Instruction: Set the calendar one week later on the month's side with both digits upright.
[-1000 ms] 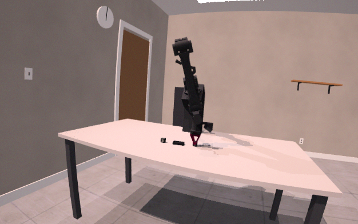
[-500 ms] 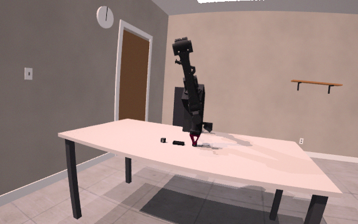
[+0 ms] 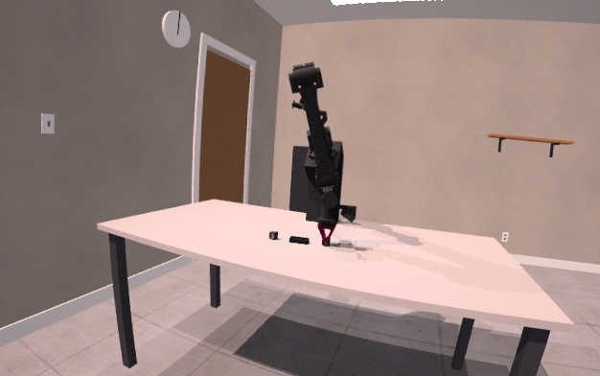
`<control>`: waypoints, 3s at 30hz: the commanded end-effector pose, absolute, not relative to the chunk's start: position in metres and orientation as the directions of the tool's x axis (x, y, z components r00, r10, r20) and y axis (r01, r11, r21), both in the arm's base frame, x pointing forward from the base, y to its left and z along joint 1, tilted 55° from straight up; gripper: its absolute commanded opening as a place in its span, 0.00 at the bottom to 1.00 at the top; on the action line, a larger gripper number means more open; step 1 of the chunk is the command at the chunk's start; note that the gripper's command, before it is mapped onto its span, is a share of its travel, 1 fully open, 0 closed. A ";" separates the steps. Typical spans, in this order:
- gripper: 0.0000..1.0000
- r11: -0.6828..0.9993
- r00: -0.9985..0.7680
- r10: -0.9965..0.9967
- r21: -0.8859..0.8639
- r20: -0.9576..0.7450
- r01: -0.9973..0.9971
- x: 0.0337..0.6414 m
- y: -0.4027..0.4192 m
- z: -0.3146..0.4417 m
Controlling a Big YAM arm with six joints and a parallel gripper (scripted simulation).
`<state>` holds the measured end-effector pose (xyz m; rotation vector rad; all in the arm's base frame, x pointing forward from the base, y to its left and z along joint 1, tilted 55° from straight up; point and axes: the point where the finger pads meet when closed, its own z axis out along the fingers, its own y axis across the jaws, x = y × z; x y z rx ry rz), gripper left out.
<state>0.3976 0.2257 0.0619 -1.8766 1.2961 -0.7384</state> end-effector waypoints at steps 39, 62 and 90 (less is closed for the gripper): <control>0.25 -0.233 0.327 -0.943 -0.820 0.060 -0.523 0.395 0.217 0.065; 0.25 -0.227 0.326 -0.944 -0.826 0.056 -0.515 0.396 0.217 0.065; 0.25 -0.233 0.327 -0.943 -0.820 0.060 -0.523 0.398 0.218 0.059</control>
